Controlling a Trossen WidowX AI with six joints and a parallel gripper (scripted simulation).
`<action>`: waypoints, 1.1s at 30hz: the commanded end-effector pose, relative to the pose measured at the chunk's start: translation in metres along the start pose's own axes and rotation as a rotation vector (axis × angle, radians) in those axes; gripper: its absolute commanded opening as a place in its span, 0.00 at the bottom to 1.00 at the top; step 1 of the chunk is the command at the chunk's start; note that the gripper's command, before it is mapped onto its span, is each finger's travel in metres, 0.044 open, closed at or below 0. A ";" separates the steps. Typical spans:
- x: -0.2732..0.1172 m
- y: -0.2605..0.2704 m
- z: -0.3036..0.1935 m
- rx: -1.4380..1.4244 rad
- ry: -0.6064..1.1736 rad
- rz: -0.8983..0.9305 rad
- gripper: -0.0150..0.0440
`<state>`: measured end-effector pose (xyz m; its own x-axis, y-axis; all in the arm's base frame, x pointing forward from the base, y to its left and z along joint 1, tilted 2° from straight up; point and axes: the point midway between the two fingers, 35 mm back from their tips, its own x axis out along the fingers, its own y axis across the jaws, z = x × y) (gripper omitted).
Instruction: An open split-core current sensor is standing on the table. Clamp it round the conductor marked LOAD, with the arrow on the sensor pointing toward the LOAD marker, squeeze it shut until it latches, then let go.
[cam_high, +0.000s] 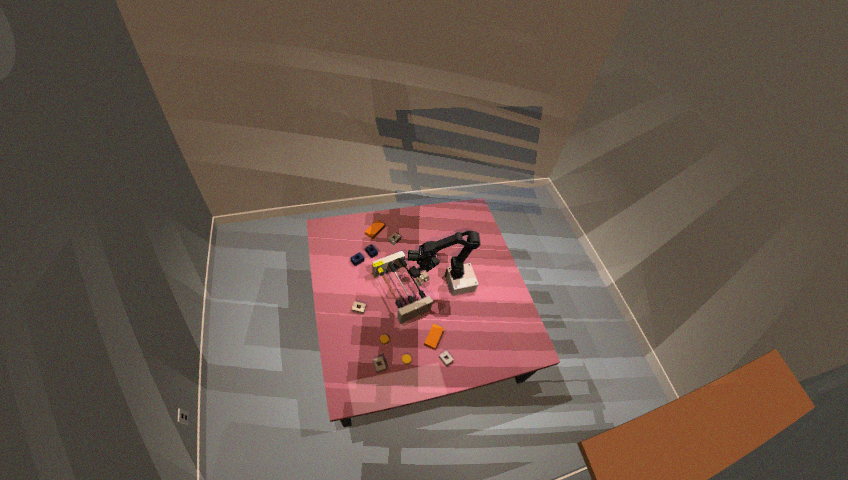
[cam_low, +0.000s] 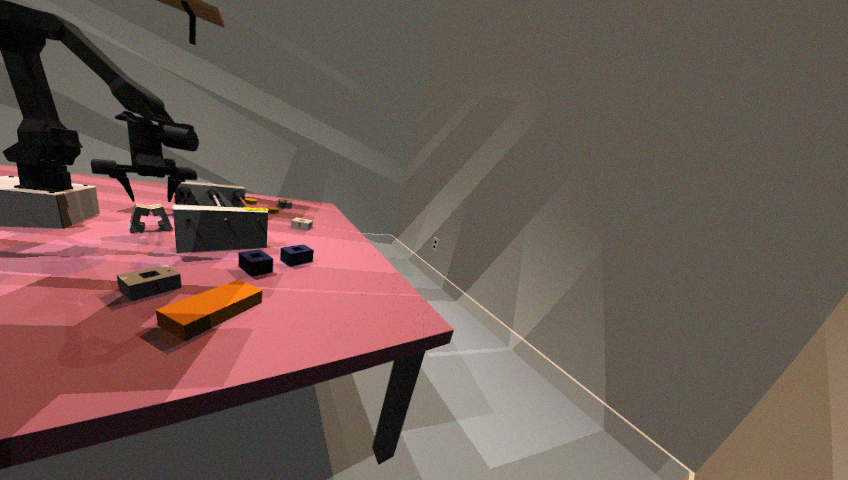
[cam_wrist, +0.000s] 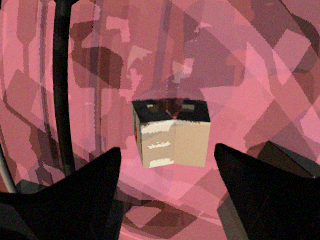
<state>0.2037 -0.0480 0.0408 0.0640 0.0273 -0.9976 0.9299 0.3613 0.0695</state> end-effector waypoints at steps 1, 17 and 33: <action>0.010 -0.004 -0.002 0.006 0.008 -0.018 0.80; 0.019 -0.003 -0.002 0.000 0.003 -0.004 0.77; 0.019 -0.003 -0.002 0.000 0.003 -0.004 0.59</action>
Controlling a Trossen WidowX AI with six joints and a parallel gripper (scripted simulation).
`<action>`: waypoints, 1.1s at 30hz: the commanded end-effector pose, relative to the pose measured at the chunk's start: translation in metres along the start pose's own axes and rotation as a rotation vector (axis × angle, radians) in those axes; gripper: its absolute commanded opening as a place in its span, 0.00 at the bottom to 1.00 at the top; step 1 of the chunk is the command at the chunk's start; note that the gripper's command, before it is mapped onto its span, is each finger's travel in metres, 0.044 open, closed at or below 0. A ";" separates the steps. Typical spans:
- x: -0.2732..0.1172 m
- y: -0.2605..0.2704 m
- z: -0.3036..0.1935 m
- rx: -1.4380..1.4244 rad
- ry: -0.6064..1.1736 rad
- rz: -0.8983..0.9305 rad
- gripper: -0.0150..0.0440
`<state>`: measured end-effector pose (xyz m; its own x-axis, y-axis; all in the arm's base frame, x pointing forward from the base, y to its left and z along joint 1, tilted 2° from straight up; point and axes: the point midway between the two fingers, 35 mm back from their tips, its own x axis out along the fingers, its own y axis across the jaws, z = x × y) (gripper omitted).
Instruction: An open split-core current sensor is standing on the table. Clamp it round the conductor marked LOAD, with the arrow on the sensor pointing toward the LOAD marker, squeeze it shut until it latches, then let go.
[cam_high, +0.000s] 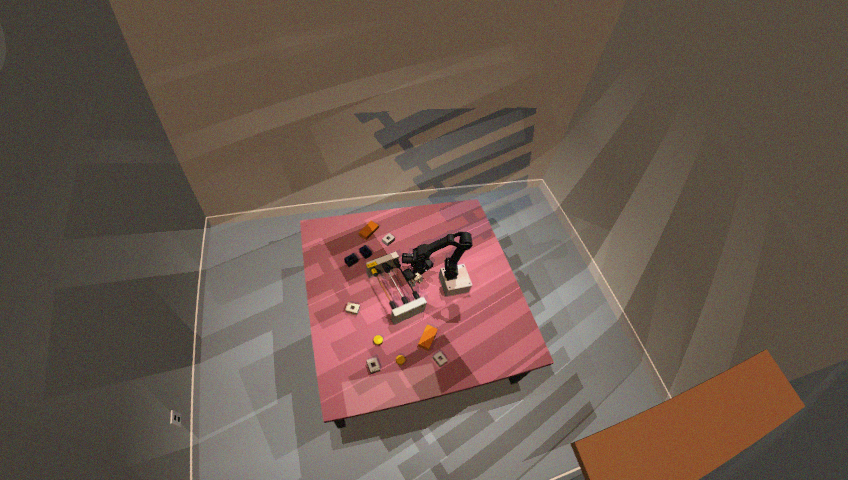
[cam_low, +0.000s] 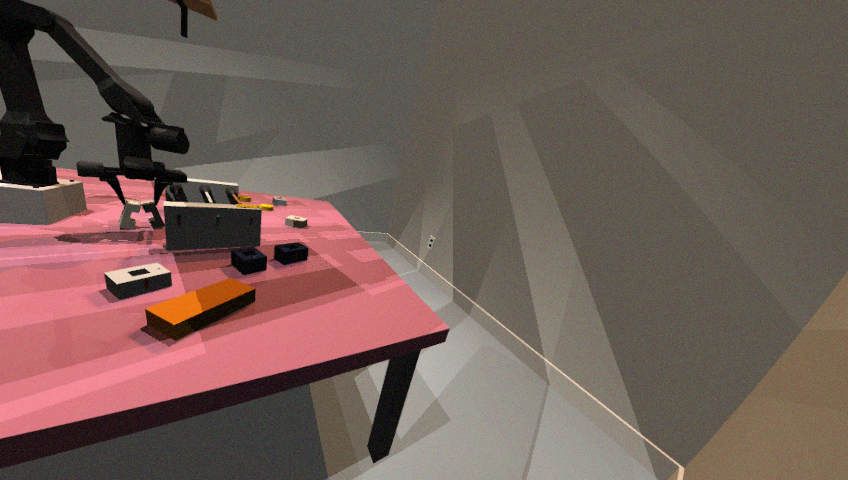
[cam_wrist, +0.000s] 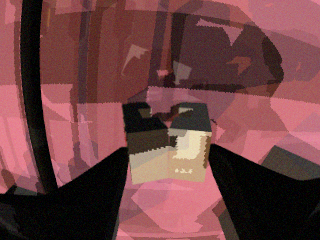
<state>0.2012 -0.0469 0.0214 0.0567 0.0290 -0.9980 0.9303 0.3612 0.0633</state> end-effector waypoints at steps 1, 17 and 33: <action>-0.001 0.001 0.000 0.000 -0.001 0.002 0.55; -0.073 0.007 0.004 0.003 0.001 -0.006 0.25; -0.119 0.007 -0.002 -0.032 0.004 -0.011 0.25</action>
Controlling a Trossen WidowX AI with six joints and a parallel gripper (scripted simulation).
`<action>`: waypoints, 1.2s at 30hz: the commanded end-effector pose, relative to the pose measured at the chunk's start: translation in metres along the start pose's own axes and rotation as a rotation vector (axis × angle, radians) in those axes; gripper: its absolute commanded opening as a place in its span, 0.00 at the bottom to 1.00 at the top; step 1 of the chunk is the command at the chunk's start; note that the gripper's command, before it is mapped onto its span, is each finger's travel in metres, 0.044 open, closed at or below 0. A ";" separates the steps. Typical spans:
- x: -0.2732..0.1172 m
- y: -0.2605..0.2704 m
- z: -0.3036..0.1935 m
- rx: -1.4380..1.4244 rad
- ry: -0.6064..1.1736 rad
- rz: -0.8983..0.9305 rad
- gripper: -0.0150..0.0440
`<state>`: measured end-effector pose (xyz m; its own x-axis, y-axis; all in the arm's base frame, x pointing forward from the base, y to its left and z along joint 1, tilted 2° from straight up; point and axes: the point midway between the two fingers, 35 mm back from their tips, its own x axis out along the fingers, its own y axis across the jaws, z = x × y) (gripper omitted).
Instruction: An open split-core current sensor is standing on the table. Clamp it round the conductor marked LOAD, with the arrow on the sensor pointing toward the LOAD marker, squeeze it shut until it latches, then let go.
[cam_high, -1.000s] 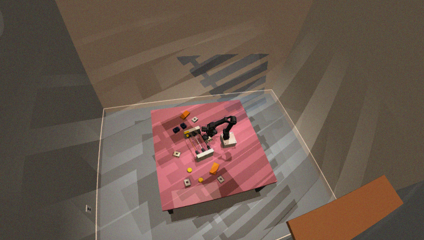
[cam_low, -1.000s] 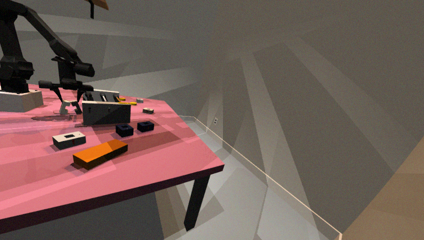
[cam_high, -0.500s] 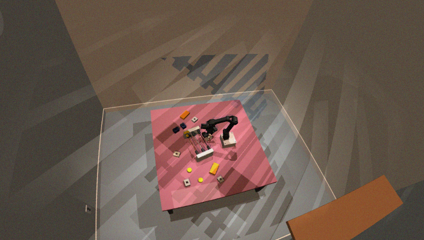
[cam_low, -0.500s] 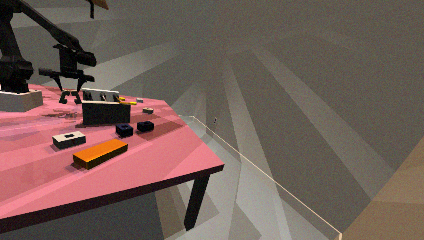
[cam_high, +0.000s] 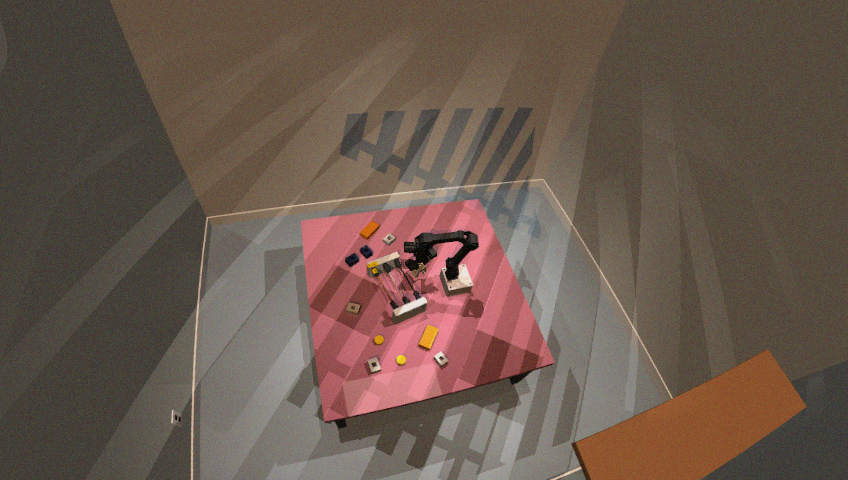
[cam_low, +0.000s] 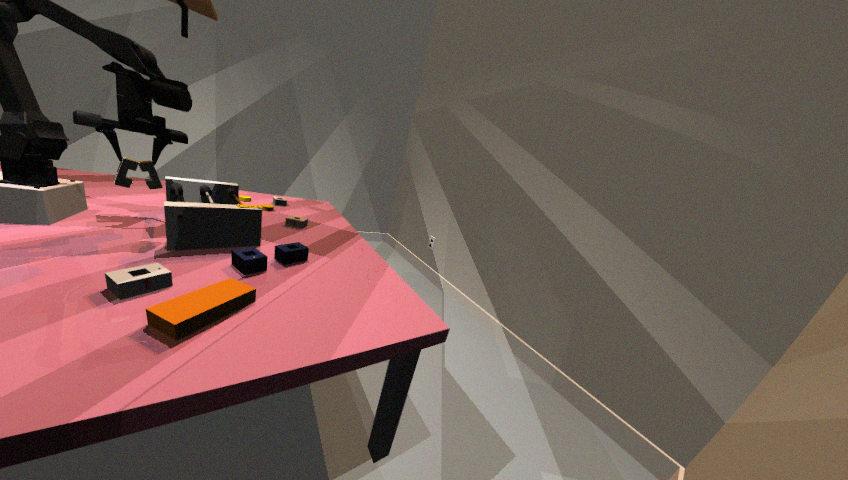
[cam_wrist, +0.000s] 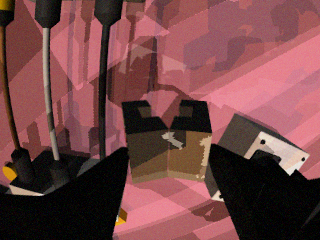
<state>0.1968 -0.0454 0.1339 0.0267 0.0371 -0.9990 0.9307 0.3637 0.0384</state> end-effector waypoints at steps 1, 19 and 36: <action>-0.008 0.005 0.002 -0.055 -0.015 0.014 0.25; -0.021 0.051 0.018 -0.729 -0.022 0.011 0.25; -0.026 0.098 0.030 -1.375 -0.028 0.006 0.25</action>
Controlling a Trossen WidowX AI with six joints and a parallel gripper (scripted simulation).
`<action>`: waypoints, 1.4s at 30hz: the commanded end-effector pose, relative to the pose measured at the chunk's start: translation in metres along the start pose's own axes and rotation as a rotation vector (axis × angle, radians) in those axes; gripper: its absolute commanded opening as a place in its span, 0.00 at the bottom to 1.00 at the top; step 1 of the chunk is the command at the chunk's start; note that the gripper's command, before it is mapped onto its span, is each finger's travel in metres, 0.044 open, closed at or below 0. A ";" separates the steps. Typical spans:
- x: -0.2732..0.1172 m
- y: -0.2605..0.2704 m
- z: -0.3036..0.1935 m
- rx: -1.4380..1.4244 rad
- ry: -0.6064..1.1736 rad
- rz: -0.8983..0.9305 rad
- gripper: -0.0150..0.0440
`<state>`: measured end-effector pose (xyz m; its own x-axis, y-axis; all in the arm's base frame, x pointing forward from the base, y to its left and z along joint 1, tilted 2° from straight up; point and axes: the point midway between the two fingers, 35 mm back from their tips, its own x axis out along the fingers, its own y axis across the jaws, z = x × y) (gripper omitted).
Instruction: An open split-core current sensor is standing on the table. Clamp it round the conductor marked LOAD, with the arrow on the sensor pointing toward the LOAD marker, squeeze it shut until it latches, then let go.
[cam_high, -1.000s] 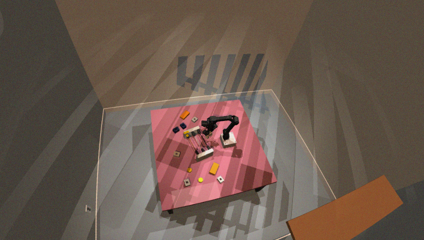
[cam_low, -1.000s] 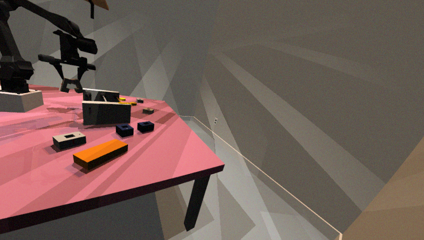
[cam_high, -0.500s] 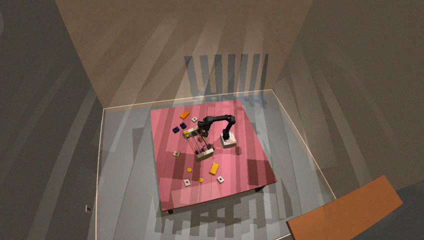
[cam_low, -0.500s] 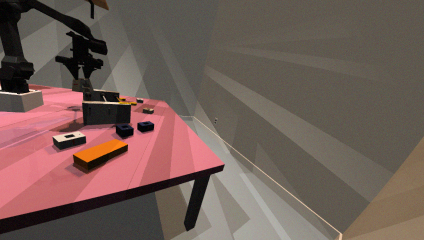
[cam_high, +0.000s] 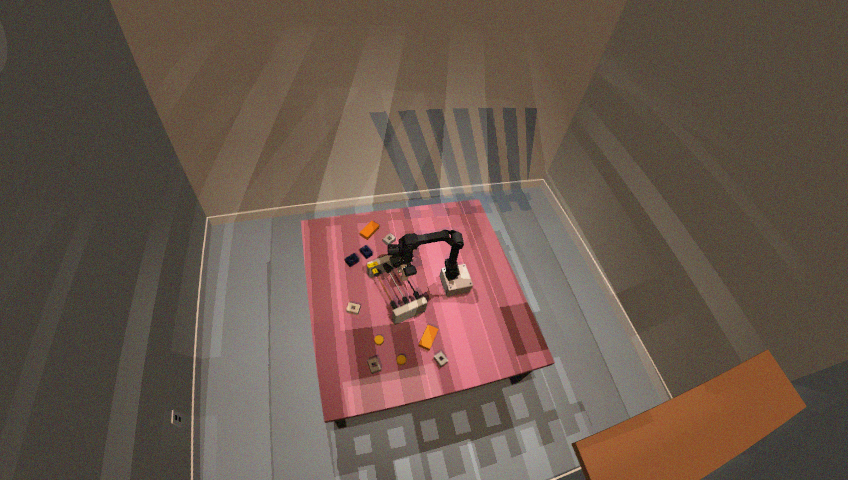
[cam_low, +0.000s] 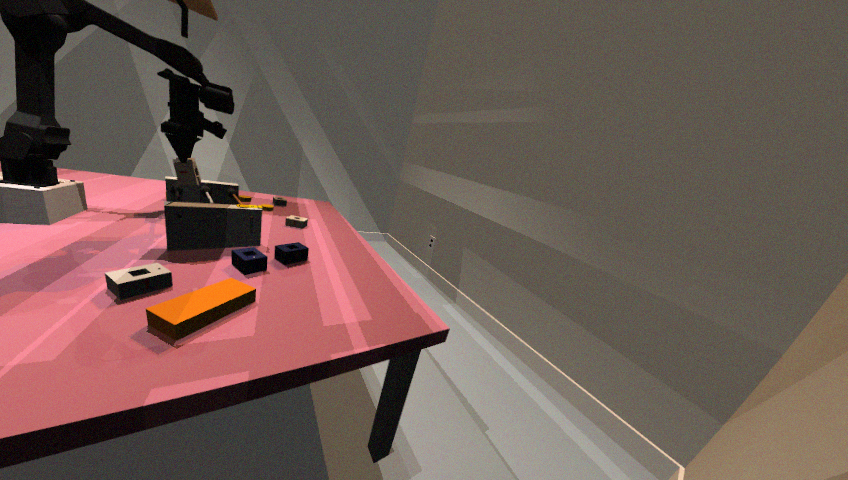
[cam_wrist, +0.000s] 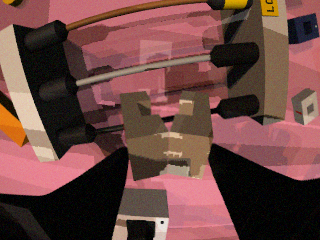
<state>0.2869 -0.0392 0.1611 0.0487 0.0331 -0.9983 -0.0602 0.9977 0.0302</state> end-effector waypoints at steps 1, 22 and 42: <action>-0.001 0.000 0.014 -0.155 -0.003 -0.005 0.25; 0.006 0.012 0.072 -0.952 -0.005 -0.006 0.25; 0.023 0.029 0.123 -1.705 -0.007 -0.011 0.25</action>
<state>0.3994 -0.0058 0.1472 0.0550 0.0357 -0.9979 -0.9950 -0.0819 -0.0577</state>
